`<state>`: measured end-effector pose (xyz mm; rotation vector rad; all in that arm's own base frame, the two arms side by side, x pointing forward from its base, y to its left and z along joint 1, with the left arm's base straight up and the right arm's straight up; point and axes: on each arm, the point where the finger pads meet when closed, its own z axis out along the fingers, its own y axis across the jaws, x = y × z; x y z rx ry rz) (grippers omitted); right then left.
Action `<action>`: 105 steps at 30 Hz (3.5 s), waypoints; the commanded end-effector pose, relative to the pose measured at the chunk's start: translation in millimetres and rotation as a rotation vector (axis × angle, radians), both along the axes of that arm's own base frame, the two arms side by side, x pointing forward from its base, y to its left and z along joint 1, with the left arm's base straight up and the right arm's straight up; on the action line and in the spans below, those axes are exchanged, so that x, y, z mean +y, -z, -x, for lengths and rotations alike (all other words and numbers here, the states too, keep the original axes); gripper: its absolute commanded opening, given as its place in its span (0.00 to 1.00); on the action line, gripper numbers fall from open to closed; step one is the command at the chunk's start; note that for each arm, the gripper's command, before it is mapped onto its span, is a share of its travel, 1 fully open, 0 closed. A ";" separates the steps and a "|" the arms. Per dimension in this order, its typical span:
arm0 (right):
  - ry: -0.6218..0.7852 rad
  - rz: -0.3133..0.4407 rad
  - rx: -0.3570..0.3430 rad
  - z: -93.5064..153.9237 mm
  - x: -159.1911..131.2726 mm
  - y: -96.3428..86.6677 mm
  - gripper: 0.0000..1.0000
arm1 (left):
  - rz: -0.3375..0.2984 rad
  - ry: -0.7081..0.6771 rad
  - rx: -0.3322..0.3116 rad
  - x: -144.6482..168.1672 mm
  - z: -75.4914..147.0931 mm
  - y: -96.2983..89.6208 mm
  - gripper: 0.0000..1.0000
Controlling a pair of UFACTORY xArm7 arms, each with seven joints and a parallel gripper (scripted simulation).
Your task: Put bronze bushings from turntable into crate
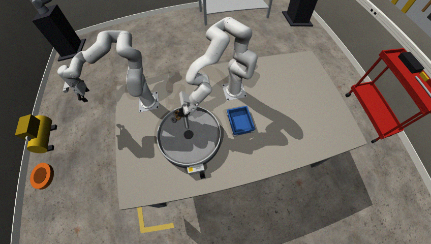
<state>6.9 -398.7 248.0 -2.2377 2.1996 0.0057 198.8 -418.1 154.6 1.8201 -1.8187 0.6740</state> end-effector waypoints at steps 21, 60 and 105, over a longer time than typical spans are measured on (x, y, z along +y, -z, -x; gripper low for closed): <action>0.000 0.005 0.000 0.0 -1.2 -2.0 1.00 | 0.001 0.000 -0.001 41.2 -10.7 -1.9 0.00; 0.000 0.005 0.000 0.0 -1.2 -2.0 1.00 | -0.002 0.000 -0.002 311.5 -75.2 -1.5 0.00; 0.000 0.005 0.000 0.0 -1.2 -2.0 1.00 | -0.002 0.000 -0.002 383.1 -92.0 42.2 0.00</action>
